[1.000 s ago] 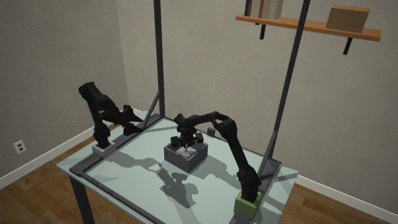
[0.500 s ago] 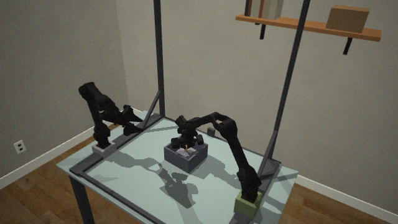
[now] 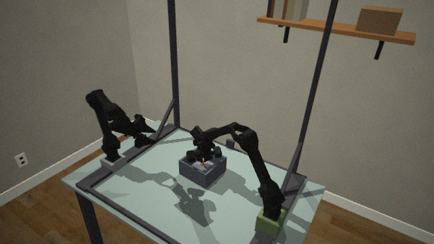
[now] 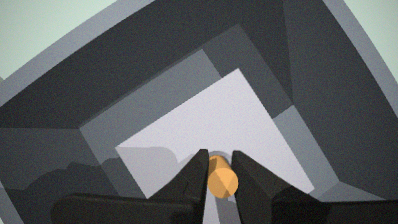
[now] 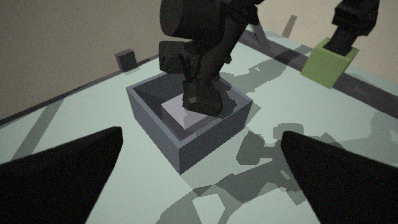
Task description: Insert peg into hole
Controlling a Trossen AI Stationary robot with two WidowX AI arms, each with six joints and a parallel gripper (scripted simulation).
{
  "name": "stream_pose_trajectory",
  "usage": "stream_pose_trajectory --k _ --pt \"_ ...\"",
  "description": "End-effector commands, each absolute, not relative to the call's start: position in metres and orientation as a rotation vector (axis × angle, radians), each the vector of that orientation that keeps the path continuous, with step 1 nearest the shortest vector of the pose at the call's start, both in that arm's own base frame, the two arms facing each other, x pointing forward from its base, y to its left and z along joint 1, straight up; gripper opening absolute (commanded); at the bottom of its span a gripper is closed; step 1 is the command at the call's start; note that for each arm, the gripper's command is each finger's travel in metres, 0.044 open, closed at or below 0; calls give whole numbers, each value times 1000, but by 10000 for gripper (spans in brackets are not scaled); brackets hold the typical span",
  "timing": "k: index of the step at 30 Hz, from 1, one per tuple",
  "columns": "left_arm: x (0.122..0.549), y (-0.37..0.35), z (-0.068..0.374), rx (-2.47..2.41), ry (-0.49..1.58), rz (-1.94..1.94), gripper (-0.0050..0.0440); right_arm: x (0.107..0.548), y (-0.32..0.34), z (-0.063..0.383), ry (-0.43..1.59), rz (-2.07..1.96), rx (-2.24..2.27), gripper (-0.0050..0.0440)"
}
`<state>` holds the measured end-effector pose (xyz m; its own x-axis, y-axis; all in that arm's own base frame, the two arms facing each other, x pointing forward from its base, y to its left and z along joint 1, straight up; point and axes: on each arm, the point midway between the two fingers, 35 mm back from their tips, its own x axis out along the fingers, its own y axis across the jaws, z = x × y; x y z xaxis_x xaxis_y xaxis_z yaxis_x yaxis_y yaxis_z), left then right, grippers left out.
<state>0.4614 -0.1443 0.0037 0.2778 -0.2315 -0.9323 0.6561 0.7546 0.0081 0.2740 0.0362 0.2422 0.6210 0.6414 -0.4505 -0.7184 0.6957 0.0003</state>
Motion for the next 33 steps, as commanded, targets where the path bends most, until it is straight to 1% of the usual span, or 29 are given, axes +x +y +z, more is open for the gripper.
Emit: stream_pose_trajectory --k 1,2,5,6,9,11,12,14,22,25,31,33 --pt "469 -148 18 432 1108 -620 28 274 36 247 429 784 -197 440" --pt "468 -147 18 432 1109 -620 28 274 36 247 429 784 -197 440" --pt "468 -147 18 432 1109 -620 100 274 36 247 429 784 -197 440" --pt "468 -147 18 432 1109 -619 110 274 36 247 429 784 -197 440" --pt "468 -147 18 433 1109 -619 110 274 36 247 429 784 -197 440" --pt "468 -147 19 434 1108 -620 158 274 36 247 429 784 -197 440" --pt "468 -146 21 434 1109 -620 170 274 36 247 429 784 -197 440" --pt "465 -143 31 435 1102 -620 170 274 36 247 429 784 -197 440" --pt "461 -141 38 435 1105 -619 170 274 36 247 429 784 -197 440" --pt "459 -139 45 436 1105 -620 242 274 36 247 429 784 -197 440" --pt "452 -131 82 437 1091 -618 386 274 36 247 429 784 -197 440" --pt "452 -131 82 437 1091 -618 386 274 36 247 429 784 -197 440"
